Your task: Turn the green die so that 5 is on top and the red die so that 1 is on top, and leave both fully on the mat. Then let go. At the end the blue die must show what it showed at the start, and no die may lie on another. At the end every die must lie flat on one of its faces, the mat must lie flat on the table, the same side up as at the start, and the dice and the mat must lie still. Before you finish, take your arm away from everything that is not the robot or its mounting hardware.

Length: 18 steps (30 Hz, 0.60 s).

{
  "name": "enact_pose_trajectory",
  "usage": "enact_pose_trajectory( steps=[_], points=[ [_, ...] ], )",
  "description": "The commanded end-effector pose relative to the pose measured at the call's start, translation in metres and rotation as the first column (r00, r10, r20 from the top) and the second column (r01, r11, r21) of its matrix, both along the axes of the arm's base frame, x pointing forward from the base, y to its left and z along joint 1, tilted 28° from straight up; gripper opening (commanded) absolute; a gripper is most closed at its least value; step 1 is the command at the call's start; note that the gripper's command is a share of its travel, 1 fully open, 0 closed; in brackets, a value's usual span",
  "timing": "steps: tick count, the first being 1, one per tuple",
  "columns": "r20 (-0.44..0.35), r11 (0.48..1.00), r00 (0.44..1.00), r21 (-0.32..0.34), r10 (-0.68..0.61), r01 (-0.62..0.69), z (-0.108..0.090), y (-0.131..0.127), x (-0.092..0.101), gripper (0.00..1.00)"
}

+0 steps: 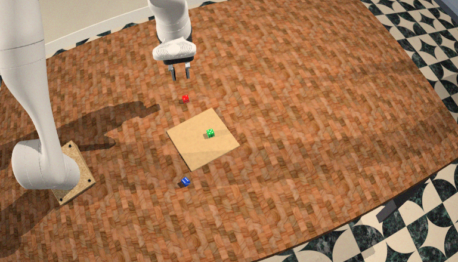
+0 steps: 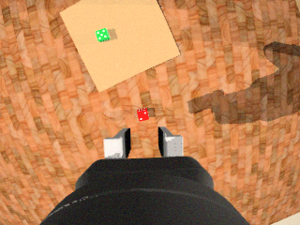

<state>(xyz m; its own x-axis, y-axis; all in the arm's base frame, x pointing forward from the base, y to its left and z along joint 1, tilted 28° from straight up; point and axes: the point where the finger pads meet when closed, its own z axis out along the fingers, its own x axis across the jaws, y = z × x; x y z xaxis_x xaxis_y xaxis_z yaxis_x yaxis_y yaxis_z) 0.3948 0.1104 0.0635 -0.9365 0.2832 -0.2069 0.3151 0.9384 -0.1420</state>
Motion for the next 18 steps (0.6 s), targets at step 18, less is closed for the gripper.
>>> enact_pose_trajectory(
  steps=[18],
  points=[
    [-0.062,0.970,0.998,-0.244,-0.025,0.009,-0.001,0.022,0.007,0.64]
  ],
)
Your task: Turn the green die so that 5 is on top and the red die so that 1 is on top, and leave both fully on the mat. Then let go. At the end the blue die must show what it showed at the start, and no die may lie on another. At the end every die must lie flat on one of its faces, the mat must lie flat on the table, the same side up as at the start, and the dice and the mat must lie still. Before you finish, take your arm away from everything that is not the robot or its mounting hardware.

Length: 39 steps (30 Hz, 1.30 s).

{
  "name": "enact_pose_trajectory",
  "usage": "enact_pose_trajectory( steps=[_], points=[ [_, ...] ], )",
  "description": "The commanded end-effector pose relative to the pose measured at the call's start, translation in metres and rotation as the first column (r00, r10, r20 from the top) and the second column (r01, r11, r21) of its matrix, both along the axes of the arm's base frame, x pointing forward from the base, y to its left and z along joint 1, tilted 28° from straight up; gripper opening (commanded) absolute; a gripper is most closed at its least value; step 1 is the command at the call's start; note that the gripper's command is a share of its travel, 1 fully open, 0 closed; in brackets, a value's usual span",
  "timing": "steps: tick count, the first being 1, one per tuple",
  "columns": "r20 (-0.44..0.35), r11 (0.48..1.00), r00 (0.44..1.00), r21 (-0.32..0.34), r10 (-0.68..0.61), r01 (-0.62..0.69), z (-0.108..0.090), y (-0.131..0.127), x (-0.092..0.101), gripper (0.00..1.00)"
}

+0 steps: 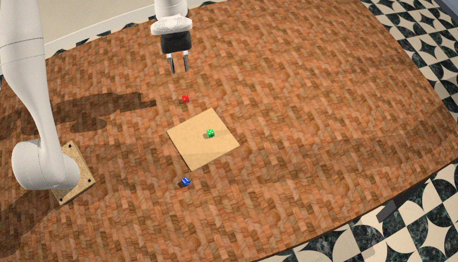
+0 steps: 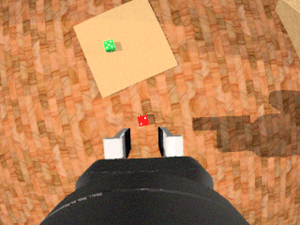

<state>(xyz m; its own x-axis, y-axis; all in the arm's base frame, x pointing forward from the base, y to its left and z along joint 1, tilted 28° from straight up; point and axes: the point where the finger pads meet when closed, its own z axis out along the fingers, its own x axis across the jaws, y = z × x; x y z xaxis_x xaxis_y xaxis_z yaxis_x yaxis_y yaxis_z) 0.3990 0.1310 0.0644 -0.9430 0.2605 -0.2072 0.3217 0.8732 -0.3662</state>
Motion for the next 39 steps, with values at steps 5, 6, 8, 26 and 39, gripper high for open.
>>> enact_pose_trajectory(
  steps=[5,6,8,26,39],
  points=[
    [-0.005,0.999,1.000,-0.038,0.004,-0.005,-0.002,0.002,0.003,0.64],
    [-0.006,0.999,1.000,-0.041,0.003,-0.004,-0.002,0.003,0.003,0.64],
    [-0.007,0.999,1.000,-0.047,0.002,-0.002,-0.002,0.003,0.003,0.64],
    [-0.008,0.999,1.000,-0.051,0.002,-0.003,-0.002,0.003,0.003,1.00],
    [-0.081,0.988,0.987,-0.058,0.141,-0.146,-0.044,-0.023,0.005,0.64]
  ],
)
